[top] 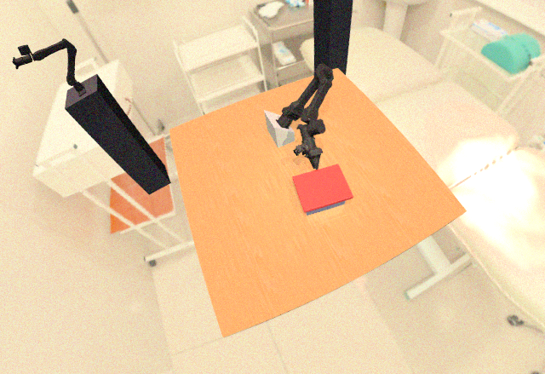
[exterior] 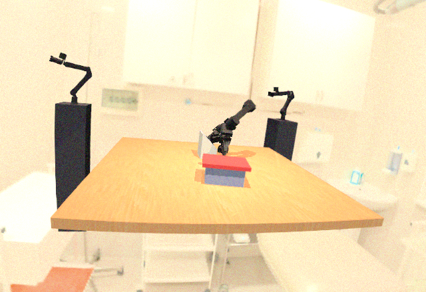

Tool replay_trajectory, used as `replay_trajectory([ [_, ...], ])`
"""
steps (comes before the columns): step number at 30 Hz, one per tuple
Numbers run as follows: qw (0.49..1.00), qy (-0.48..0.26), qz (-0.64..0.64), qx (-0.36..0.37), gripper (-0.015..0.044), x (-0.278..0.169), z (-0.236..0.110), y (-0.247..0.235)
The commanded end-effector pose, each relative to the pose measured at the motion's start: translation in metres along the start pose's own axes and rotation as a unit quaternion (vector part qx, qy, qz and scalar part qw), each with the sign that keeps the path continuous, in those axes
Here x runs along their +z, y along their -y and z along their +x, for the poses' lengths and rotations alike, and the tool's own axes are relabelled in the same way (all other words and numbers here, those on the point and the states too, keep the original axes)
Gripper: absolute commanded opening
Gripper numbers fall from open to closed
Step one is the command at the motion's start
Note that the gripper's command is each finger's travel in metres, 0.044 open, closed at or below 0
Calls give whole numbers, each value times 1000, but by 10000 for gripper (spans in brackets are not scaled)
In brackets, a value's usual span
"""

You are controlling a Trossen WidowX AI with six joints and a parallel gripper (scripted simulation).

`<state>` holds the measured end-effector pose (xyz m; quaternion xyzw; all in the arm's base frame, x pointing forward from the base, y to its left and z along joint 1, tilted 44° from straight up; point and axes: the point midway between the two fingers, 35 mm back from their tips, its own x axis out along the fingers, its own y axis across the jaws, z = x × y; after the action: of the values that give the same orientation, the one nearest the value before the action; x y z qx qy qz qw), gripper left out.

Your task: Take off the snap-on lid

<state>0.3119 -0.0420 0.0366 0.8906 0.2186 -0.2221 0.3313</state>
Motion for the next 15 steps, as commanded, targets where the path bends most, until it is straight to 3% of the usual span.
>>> replay_trajectory([
  [1,1000,1,3,0,235,0,7,1],
  [15,1000,0,4,1,235,0,27,4],
])
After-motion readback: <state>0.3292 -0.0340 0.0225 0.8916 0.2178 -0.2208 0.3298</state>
